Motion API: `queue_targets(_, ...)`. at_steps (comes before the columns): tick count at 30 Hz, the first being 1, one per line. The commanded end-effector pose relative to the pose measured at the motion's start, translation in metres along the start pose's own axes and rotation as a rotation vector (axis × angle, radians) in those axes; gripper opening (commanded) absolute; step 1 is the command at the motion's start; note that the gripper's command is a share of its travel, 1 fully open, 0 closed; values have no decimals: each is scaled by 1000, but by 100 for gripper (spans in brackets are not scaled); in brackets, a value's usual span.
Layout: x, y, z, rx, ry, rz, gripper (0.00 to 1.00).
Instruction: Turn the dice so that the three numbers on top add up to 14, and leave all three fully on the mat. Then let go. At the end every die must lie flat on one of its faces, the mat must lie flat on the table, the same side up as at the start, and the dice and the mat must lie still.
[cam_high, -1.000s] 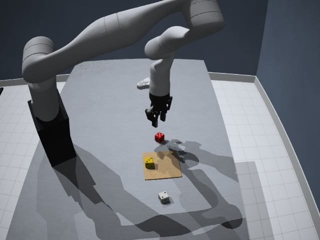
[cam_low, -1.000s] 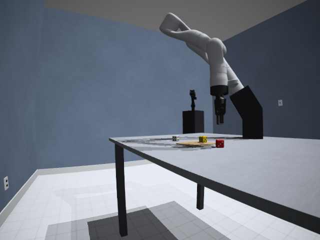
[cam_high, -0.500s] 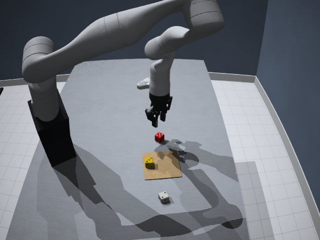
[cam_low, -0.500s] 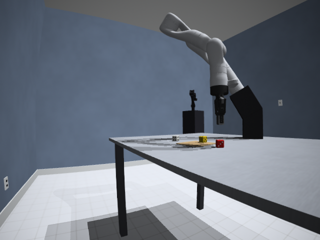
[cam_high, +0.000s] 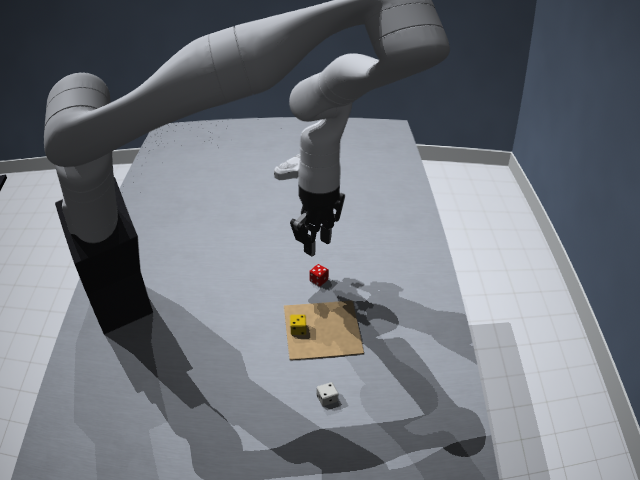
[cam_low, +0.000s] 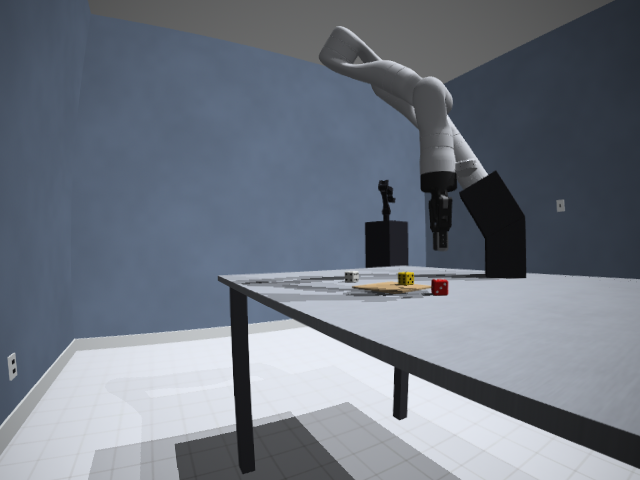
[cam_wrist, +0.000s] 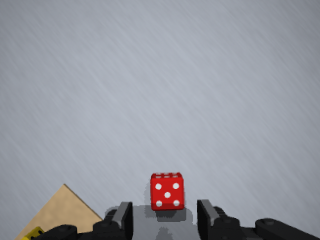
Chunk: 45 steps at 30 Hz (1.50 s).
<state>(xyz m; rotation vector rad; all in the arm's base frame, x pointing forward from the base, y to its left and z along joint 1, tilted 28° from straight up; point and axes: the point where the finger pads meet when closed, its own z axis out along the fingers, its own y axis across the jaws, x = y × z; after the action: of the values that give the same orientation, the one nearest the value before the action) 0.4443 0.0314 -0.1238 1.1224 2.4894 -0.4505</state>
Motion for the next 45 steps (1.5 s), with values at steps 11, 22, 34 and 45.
queue_targets(11, -2, 2, 13, -5, -1, -7, 46)
queue_targets(22, -2, 3, 27, -5, -1, -7, 46)
queue_targets(34, -2, 3, 43, -5, -1, -7, 46)
queue_targets(45, -3, 3, 50, -5, -1, -7, 46)
